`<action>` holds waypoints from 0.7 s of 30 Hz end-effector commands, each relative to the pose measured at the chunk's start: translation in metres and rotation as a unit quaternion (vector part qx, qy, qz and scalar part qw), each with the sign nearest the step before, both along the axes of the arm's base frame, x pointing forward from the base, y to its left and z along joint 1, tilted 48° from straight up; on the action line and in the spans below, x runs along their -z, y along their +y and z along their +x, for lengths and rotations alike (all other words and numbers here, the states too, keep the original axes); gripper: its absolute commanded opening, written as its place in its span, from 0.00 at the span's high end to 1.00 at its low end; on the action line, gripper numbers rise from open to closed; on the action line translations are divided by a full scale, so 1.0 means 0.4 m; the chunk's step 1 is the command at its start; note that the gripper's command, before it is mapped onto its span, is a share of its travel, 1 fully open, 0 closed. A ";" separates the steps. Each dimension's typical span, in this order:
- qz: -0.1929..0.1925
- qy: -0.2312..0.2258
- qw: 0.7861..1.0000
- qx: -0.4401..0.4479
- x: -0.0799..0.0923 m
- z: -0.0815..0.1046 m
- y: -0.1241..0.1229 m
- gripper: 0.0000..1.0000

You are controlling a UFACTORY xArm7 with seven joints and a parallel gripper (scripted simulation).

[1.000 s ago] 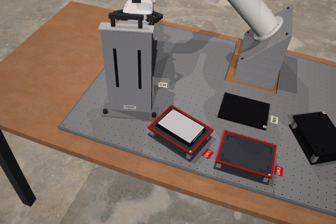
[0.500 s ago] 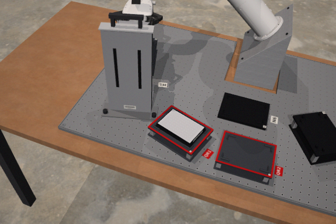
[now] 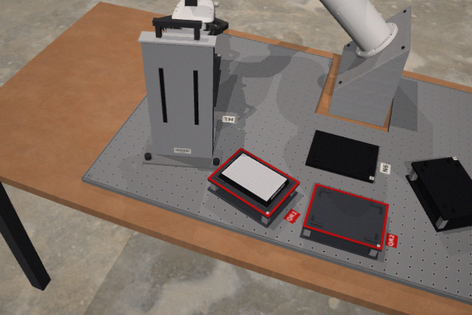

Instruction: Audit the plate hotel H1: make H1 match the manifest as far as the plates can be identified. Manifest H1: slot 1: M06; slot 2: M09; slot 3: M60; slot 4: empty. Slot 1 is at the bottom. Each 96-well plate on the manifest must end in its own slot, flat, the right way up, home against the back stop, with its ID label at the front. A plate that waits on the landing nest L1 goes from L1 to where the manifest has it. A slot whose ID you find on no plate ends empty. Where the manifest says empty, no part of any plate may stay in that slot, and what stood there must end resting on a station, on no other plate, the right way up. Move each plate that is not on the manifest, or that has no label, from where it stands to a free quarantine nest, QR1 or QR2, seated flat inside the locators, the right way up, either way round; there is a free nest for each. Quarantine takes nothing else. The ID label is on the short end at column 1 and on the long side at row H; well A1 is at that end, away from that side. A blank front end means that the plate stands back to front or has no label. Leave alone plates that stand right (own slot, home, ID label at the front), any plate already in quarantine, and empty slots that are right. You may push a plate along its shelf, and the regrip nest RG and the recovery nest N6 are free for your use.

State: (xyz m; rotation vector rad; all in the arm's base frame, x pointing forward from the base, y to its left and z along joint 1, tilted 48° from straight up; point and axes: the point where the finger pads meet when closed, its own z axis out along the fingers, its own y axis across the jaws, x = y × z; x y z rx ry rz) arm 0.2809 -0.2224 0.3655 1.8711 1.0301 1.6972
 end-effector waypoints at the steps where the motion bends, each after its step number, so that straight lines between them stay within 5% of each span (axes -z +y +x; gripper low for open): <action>1: -0.001 0.000 1.000 0.000 -0.001 0.000 0.001 0.00; 4: -0.001 0.000 1.000 0.000 -0.001 0.000 0.001 0.00; 5: -0.001 0.000 1.000 0.000 -0.001 -0.001 0.001 1.00; 21: -0.001 0.000 1.000 0.000 -0.001 -0.001 0.001 1.00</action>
